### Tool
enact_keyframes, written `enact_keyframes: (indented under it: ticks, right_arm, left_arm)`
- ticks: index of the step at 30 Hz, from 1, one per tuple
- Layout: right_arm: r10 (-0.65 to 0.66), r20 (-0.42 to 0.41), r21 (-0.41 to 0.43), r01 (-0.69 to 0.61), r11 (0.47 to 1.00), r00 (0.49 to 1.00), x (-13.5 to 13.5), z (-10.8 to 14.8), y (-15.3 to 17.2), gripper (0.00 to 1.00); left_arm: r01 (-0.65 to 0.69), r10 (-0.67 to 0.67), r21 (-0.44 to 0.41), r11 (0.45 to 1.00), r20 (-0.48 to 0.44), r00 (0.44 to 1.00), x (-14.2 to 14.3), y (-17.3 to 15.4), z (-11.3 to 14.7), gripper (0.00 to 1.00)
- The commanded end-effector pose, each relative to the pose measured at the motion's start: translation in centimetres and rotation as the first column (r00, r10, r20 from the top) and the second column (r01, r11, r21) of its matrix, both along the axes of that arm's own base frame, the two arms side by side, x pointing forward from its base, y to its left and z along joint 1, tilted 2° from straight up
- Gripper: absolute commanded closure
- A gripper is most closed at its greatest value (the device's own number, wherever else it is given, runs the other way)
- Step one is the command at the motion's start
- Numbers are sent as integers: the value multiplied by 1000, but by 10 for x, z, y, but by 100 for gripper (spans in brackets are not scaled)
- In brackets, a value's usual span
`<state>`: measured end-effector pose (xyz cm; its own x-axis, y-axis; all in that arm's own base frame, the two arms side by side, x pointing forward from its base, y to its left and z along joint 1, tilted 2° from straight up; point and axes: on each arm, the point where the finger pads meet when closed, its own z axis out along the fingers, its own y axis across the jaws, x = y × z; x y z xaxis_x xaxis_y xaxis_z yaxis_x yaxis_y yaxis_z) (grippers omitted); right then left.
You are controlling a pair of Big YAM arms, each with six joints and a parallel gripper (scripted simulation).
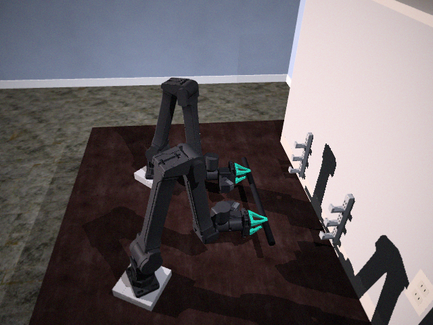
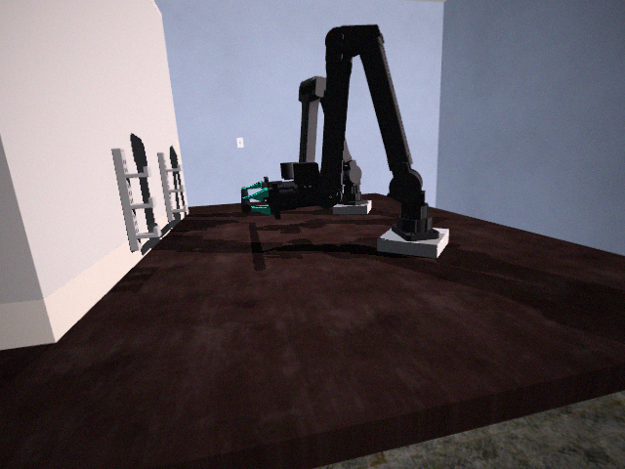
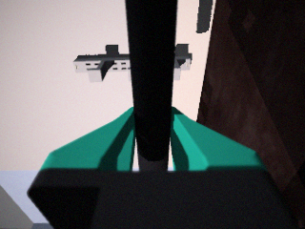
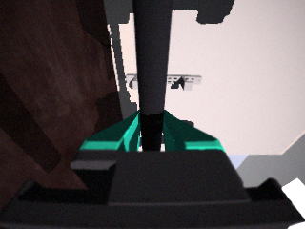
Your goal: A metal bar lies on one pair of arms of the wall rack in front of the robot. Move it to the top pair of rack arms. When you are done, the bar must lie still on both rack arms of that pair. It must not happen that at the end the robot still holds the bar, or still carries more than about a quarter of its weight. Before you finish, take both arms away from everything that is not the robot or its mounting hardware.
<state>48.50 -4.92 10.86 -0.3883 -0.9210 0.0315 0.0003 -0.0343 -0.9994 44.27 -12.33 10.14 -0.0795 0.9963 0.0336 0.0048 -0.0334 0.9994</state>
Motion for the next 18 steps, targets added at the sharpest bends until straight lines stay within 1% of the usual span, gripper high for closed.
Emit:
enact_keyframes:
  ticks: [1, 18]
  right_arm:
    - [-11, 38, -2, 11, 1000, 999, -4, 7, -1, 100]
    - [-11, 38, -2, 11, 1000, 999, -6, -6, 1, 100]
  left_arm:
    - [-15, 16, -16, 1000, 50, 999, 1, 5, 11, 100]
    - [-15, 16, -16, 1000, 50, 999, 1, 6, -1, 100]
